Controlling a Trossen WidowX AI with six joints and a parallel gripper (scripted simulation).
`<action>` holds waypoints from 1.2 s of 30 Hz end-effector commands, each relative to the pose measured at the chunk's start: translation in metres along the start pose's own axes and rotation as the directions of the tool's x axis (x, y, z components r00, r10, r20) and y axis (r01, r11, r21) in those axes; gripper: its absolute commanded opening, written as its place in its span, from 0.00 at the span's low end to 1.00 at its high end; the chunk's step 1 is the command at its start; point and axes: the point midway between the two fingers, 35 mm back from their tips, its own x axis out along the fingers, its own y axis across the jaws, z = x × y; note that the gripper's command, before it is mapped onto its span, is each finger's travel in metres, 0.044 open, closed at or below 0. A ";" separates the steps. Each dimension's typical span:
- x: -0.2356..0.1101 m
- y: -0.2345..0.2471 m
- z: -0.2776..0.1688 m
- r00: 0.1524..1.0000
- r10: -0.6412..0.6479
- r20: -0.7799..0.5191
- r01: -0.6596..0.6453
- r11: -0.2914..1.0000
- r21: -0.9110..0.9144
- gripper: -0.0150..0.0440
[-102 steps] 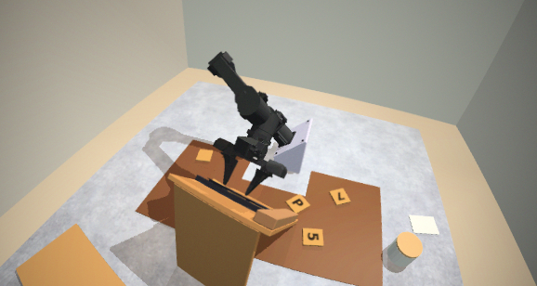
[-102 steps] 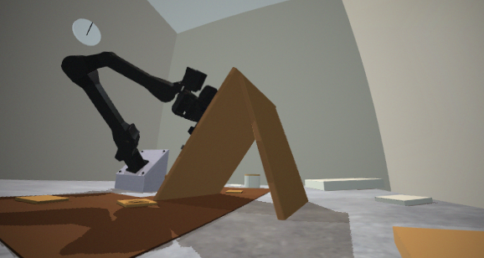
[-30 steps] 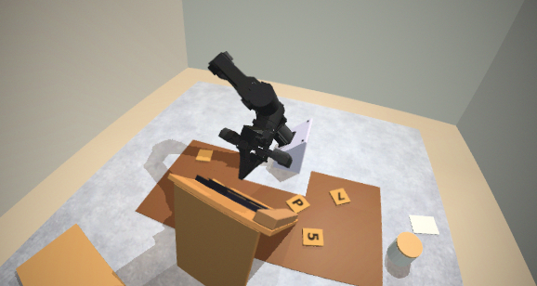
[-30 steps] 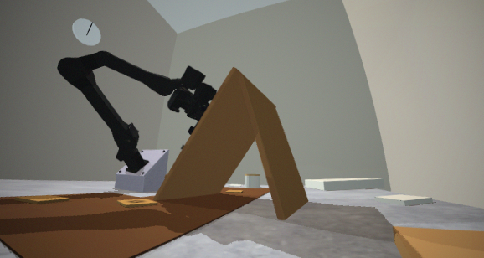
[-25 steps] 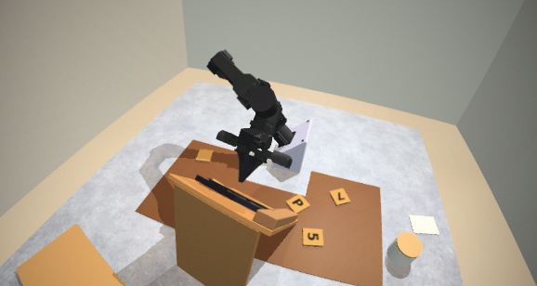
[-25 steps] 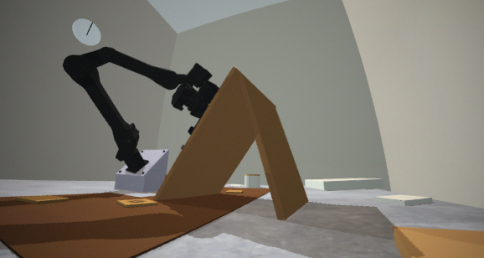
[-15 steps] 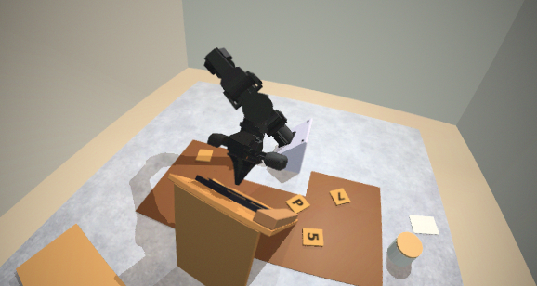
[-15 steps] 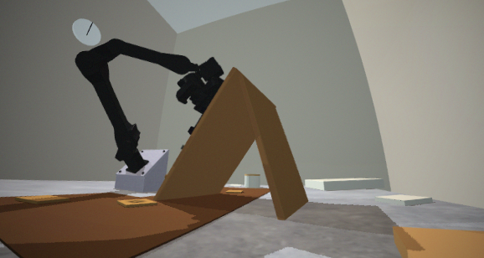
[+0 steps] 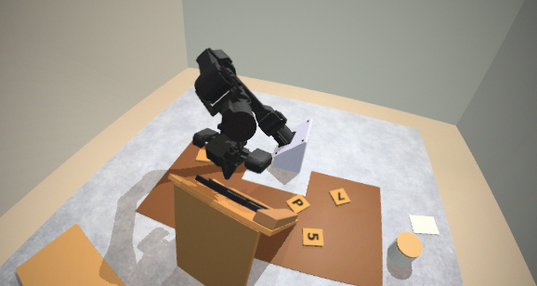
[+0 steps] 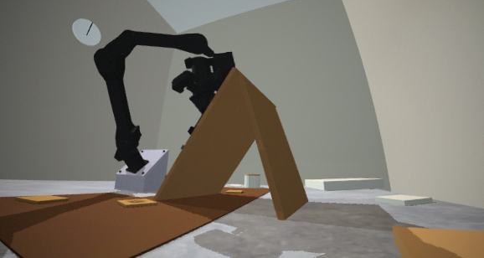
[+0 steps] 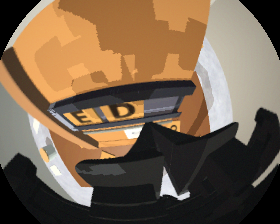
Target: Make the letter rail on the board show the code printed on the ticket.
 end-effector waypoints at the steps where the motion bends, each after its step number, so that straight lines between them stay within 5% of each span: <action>1: -0.001 -0.008 -0.001 0.998 -0.009 -0.062 0.010 1.000 0.019 0.25; 36: 0.012 -0.007 0.009 0.998 -0.009 -0.061 0.011 1.000 0.020 0.25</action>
